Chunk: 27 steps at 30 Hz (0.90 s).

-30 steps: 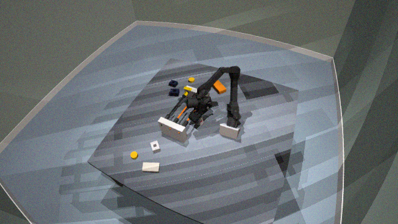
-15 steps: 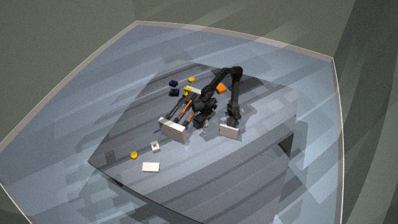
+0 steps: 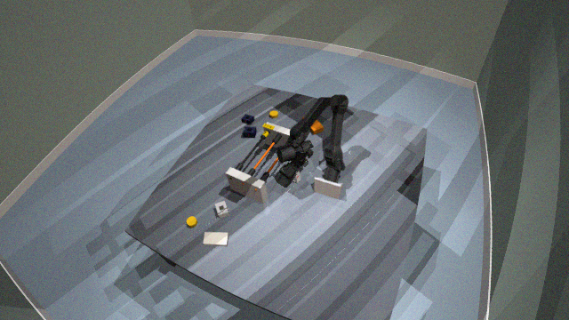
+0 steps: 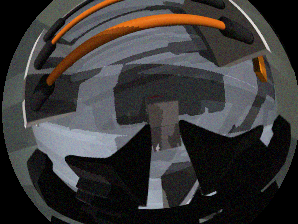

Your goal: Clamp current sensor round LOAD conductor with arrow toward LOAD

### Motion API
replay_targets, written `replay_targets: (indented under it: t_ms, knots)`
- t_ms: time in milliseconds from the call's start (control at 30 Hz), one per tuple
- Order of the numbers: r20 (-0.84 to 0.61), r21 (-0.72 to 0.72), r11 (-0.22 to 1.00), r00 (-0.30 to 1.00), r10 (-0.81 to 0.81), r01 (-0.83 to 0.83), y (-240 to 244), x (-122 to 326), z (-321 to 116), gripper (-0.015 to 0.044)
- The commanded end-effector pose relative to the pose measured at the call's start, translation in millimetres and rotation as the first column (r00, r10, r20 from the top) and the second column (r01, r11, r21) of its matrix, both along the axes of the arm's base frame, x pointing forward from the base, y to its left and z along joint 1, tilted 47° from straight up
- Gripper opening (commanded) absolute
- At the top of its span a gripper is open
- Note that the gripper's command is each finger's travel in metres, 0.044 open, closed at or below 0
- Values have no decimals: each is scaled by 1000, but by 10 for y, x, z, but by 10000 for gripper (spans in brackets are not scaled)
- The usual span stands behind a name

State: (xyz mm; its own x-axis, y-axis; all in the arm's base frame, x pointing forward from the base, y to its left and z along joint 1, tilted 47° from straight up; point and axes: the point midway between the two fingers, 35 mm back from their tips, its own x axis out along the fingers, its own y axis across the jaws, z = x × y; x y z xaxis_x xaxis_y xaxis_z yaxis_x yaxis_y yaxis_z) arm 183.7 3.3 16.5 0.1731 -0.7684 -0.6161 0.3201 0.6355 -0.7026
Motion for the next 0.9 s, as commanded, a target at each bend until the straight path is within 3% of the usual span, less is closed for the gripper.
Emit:
replay_targets:
  t_ms: [0, 167, 633, 667, 867]
  knots:
    - [0, 0, 1000, 1000, 0, 0, 2, 2, 3, 157]
    - [0, 0, 1000, 1000, 0, 0, 2, 2, 3, 278]
    - [-1, 3, 1000, 1000, -2, 2, 437, -120, 338, 278]
    - [-13, 1, 1000, 1000, 5, -5, 437, -118, 339, 304]
    - [-407, 10, 971, 886, 224, -241, 443, -43, 346, 320]
